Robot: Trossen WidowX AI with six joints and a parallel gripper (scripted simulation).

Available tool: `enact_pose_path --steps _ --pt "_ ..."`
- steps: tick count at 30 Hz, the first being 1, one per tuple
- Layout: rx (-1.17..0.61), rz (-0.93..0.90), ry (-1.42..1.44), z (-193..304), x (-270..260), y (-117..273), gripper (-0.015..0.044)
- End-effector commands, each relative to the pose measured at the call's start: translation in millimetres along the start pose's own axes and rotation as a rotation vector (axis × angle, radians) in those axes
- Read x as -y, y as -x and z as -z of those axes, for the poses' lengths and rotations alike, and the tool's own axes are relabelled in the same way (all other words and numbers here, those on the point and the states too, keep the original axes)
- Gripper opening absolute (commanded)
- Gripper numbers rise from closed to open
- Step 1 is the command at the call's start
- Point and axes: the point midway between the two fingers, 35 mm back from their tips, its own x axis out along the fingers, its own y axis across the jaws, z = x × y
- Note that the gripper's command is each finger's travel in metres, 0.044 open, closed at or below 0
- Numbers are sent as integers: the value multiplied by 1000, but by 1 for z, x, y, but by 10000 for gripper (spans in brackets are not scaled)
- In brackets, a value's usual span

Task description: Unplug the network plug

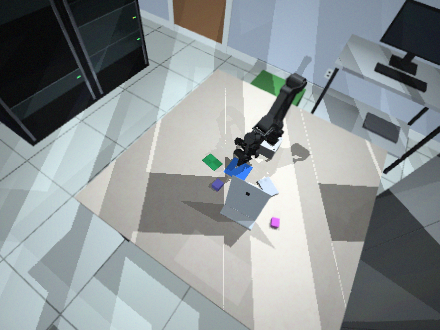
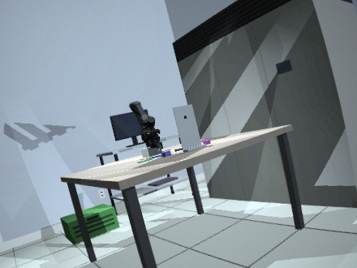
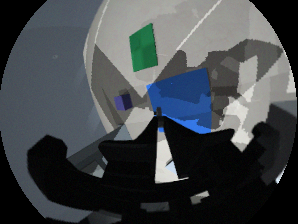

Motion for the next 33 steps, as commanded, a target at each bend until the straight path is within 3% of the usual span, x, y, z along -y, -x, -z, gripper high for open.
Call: enact_pose_path --steps 1,33 --pt "-3 19 5 0 8 -5 0" --pt "-3 20 5 0 27 -22 0"
